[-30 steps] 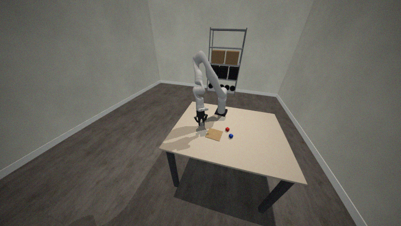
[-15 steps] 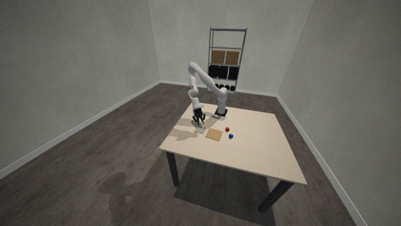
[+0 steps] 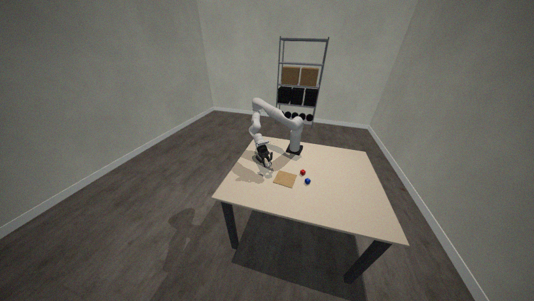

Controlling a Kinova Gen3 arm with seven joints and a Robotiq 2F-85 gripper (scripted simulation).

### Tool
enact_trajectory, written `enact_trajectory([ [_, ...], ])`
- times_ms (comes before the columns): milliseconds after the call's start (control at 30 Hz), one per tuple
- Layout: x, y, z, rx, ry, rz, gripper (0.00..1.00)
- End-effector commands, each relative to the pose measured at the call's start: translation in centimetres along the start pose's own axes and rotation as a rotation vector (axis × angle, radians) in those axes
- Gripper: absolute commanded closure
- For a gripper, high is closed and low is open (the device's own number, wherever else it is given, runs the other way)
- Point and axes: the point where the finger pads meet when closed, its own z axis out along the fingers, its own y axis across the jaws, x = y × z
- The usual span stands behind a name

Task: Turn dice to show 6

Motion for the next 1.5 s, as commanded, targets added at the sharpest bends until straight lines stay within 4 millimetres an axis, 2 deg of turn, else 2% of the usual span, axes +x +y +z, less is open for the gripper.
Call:
enact_trajectory([
  [0,0.2,0.2,-0.1,-0.009,0.040,0.014,0.74],
  [633,-0.2,0.2,0.1,-0.010,0.067,0.014,0.74],
  [1067,-3.4,0.2,2.1,-0.010,0.067,0.014,0.74],
  [1467,-5.5,0.2,3.3,-0.010,0.067,0.014,0.74],
])
